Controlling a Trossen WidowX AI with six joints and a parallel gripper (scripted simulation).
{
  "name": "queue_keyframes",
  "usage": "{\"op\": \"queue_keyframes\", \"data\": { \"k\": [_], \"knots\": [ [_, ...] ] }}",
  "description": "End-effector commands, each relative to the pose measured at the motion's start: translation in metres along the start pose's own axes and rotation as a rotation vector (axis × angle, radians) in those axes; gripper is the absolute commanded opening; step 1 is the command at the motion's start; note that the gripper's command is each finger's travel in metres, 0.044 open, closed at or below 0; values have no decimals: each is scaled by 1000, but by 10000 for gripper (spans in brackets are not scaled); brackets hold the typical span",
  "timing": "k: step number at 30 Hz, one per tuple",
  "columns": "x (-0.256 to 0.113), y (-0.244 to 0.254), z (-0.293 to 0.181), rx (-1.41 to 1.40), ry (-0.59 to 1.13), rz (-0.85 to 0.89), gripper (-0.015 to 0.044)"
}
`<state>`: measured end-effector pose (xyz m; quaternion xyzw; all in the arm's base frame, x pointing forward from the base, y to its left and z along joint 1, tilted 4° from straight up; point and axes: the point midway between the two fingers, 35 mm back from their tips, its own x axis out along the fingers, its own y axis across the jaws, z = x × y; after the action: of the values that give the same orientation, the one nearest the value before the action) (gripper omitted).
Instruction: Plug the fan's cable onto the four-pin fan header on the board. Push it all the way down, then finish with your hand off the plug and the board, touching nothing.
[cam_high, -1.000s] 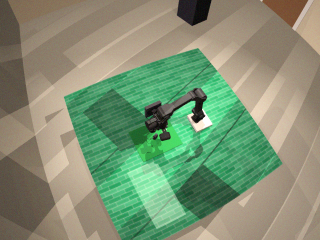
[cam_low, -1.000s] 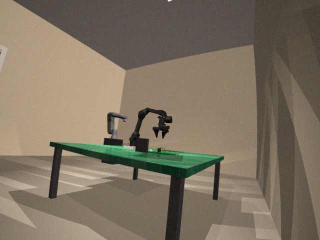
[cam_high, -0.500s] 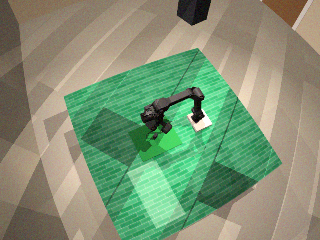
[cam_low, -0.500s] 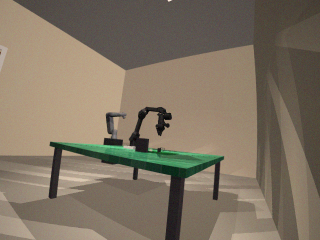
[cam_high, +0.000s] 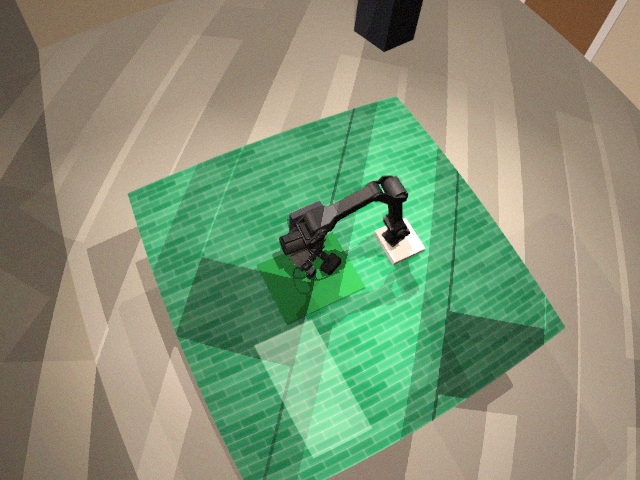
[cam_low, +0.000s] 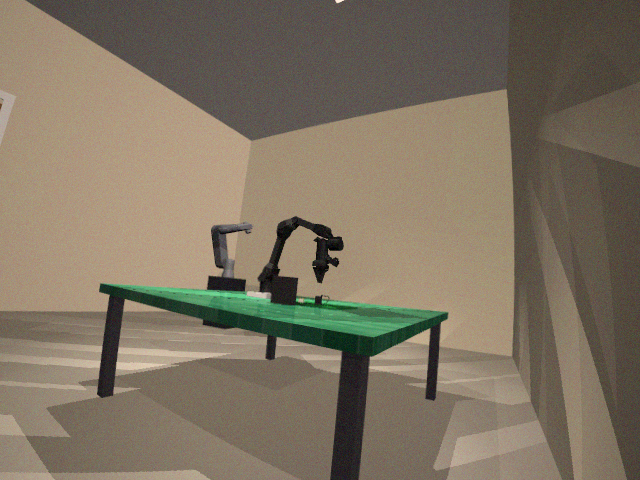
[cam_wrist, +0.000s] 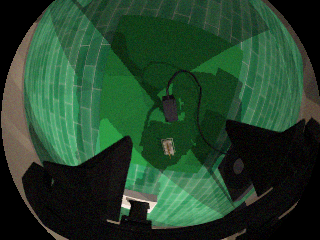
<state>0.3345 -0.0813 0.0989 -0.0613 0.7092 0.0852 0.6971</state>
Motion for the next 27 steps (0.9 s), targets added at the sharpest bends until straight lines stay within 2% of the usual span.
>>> {"op": "queue_keyframes", "data": {
  "k": [1, 11, 27],
  "knots": [
    [42, 4, -7, -6, 13, 11, 440],
    [45, 4, -7, -6, 13, 11, 440],
    [70, 4, -6, -6, 13, 11, 440]
  ]
}}
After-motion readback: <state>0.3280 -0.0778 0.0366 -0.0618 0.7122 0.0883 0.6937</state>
